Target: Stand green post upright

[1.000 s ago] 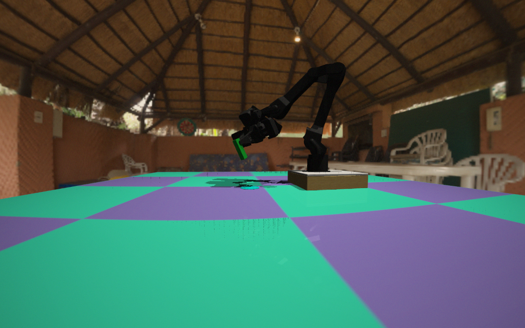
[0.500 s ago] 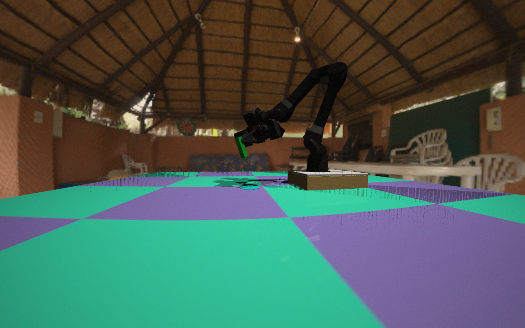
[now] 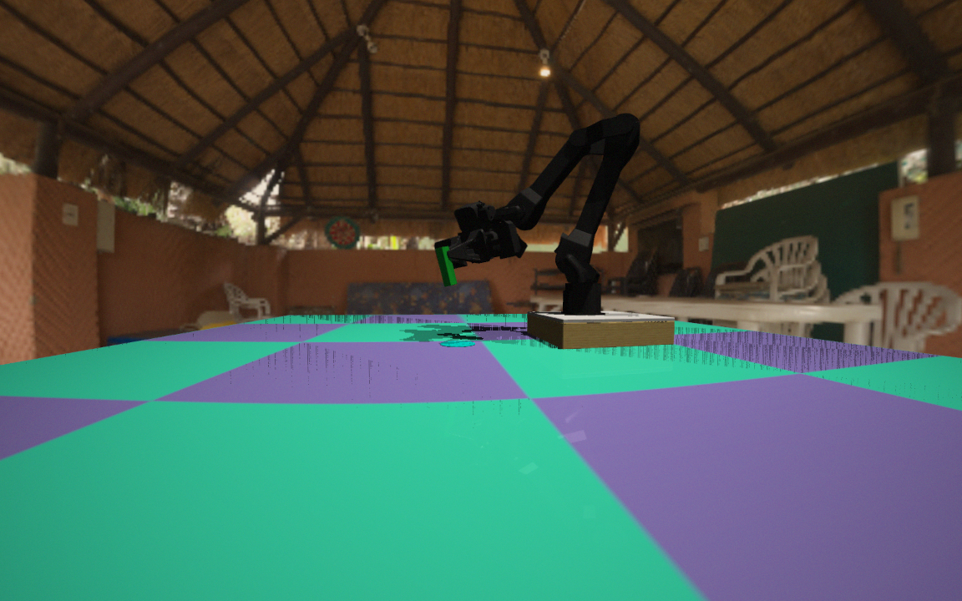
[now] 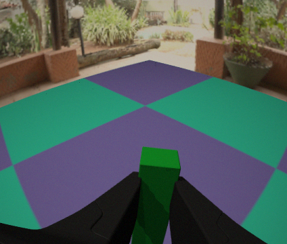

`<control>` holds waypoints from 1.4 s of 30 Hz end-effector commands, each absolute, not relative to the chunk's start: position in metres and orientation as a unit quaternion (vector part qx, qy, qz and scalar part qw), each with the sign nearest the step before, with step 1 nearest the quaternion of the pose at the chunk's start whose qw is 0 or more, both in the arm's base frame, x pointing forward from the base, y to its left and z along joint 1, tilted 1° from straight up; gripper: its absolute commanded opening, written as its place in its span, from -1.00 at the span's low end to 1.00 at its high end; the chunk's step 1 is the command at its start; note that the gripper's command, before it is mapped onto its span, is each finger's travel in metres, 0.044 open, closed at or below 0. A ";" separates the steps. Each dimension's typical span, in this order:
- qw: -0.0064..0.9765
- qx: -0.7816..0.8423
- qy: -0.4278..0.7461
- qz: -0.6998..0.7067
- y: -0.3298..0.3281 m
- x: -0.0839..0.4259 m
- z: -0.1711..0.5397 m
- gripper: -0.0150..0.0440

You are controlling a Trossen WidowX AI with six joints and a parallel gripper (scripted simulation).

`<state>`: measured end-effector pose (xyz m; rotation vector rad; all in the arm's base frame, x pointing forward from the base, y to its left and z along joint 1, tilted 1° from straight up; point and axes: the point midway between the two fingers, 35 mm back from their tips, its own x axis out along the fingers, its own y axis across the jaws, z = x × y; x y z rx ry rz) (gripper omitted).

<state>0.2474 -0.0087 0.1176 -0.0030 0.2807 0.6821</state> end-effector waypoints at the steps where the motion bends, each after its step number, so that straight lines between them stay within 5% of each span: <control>1: 0.934 -0.007 0.120 0.337 -0.008 0.244 0.120 -0.42; 42: 0.937 -0.026 0.042 0.347 -0.006 0.223 0.124 -0.42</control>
